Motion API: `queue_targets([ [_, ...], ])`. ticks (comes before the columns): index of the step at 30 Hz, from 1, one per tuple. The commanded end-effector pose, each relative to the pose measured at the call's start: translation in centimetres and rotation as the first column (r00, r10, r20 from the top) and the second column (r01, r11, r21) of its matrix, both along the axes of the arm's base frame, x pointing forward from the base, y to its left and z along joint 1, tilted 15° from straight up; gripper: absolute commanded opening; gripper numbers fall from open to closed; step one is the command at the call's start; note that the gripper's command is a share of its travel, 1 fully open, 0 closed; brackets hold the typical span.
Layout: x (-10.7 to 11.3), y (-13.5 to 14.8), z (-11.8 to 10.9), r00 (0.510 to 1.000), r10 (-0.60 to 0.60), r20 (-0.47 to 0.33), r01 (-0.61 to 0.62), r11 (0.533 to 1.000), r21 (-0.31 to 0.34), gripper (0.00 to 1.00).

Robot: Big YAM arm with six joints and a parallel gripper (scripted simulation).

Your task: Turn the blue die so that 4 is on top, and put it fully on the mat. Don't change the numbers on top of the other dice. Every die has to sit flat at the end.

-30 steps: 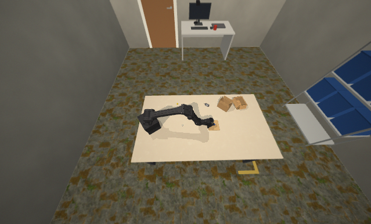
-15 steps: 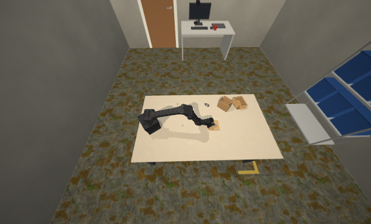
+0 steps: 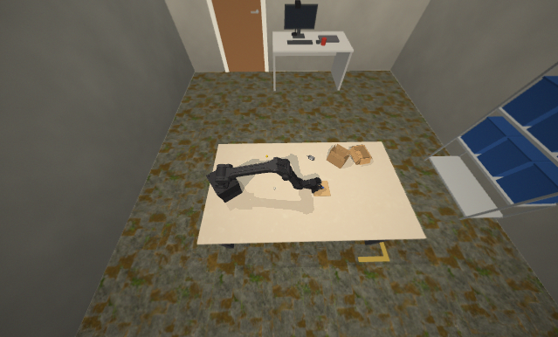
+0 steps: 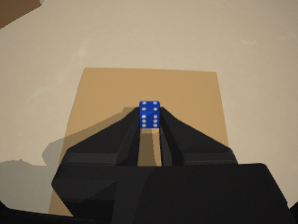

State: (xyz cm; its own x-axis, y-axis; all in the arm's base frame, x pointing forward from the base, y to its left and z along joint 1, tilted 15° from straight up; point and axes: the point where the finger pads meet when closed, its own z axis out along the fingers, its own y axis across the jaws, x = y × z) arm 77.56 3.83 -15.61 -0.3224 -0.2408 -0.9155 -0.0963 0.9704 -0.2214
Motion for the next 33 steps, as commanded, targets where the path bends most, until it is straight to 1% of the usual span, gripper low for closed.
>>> queue_targets([
  [1,1.09,-0.91,-0.48,1.0,-0.005,0.025,0.005,1.0,-0.013,0.11],
  [33,1.11,-0.79,-0.63,1.0,-0.003,0.025,0.003,1.0,-0.013,0.11],
])
